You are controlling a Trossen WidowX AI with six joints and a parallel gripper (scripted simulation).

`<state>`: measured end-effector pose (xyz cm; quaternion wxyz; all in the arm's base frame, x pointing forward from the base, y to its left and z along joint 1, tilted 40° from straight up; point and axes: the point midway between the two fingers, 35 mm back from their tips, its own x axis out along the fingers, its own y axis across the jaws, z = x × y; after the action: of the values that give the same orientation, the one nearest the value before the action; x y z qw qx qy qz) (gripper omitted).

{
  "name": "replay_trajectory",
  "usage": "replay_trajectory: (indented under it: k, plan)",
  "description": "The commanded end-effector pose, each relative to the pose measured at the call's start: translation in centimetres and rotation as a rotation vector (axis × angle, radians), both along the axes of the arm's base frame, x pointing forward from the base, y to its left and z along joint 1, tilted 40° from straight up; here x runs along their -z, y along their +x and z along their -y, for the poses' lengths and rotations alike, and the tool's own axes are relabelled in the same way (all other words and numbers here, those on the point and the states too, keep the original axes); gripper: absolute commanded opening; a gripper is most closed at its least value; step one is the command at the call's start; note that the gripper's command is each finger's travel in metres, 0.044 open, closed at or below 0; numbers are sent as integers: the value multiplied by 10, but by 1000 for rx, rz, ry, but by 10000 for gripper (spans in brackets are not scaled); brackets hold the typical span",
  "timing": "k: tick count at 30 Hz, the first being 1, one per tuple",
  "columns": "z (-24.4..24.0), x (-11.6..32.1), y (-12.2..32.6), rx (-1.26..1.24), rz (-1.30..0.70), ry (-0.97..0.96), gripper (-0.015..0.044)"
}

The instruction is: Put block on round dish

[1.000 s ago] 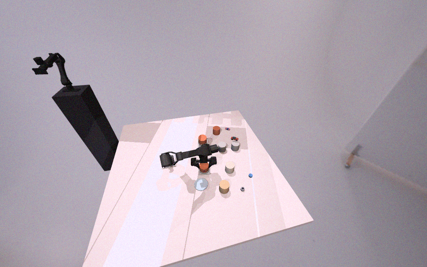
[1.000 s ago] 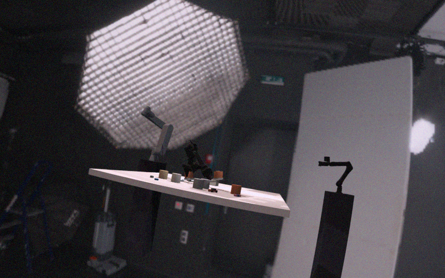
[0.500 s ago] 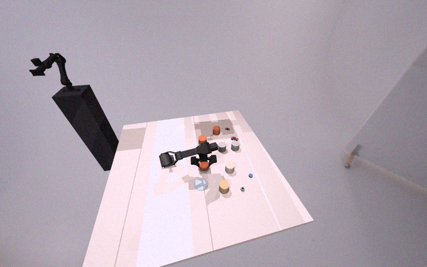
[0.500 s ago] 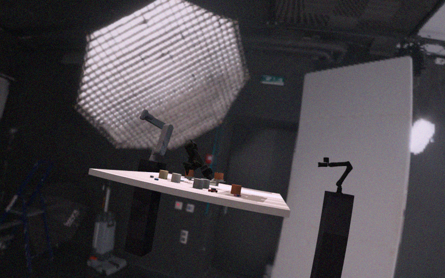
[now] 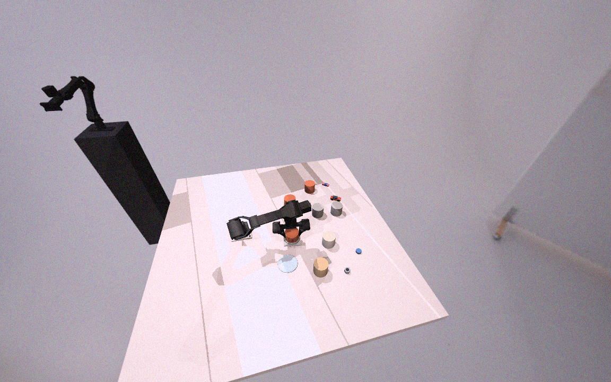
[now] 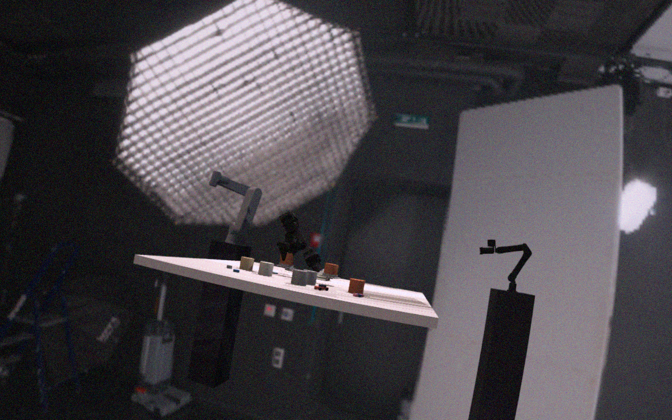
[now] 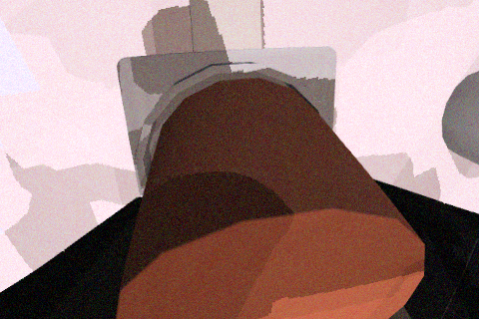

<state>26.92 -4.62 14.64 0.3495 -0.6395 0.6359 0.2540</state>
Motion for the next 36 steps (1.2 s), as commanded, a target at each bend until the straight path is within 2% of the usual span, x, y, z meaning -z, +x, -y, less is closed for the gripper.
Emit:
replay_trajectory:
  k: [1,36]
  plan:
    - [-6,-8,4,-9,27,7,0]
    - [-35,-43,1,-55,61,25,0]
